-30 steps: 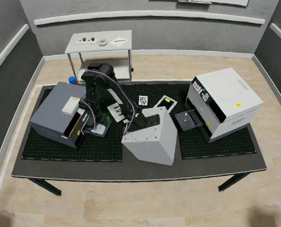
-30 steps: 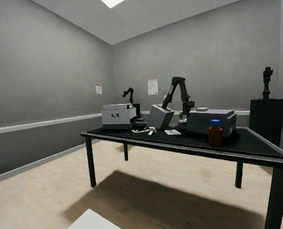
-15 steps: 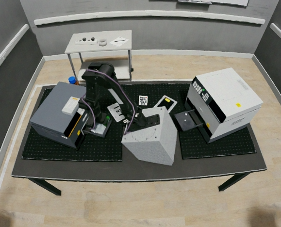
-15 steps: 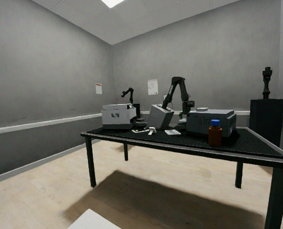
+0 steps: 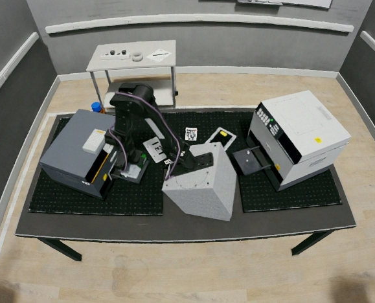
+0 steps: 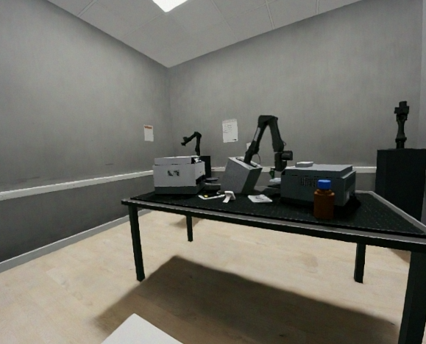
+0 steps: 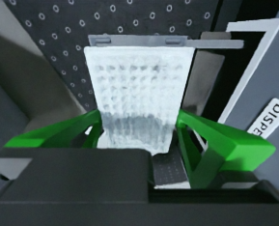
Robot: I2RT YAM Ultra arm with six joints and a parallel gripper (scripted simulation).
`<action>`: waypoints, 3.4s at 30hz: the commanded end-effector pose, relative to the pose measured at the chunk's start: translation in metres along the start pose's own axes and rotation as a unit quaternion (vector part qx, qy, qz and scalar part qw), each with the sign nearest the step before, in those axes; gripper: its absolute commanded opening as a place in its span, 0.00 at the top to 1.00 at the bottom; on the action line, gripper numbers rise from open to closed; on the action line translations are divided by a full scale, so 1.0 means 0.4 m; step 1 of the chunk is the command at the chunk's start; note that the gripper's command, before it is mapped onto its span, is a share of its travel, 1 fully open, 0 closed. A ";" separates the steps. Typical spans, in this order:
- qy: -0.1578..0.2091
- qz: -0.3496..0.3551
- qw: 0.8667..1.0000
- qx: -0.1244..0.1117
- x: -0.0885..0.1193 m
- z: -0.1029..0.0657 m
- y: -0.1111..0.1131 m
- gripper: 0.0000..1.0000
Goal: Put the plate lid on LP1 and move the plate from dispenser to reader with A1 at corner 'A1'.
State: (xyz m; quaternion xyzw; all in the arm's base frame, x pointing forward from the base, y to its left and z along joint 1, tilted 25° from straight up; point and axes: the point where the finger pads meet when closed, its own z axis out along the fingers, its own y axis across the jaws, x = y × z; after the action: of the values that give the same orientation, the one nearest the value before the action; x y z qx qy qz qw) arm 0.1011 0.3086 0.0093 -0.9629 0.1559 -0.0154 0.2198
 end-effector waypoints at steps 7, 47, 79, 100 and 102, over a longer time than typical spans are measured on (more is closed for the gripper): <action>-0.006 -0.005 1.000 0.015 -0.007 -0.044 -0.037 0.14; -0.004 -0.002 1.000 0.008 -0.001 -0.167 -0.020 0.14; 0.041 0.050 0.998 0.009 0.078 -0.199 -0.053 0.14; 0.062 0.134 0.989 -0.016 0.198 -0.188 -0.038 0.14; 0.061 0.128 0.990 -0.017 0.210 -0.186 -0.035 0.14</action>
State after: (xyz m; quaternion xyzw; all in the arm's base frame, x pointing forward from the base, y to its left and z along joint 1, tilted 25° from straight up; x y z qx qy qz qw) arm 0.1697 0.2642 0.0751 -0.9371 0.2856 -0.0465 0.1952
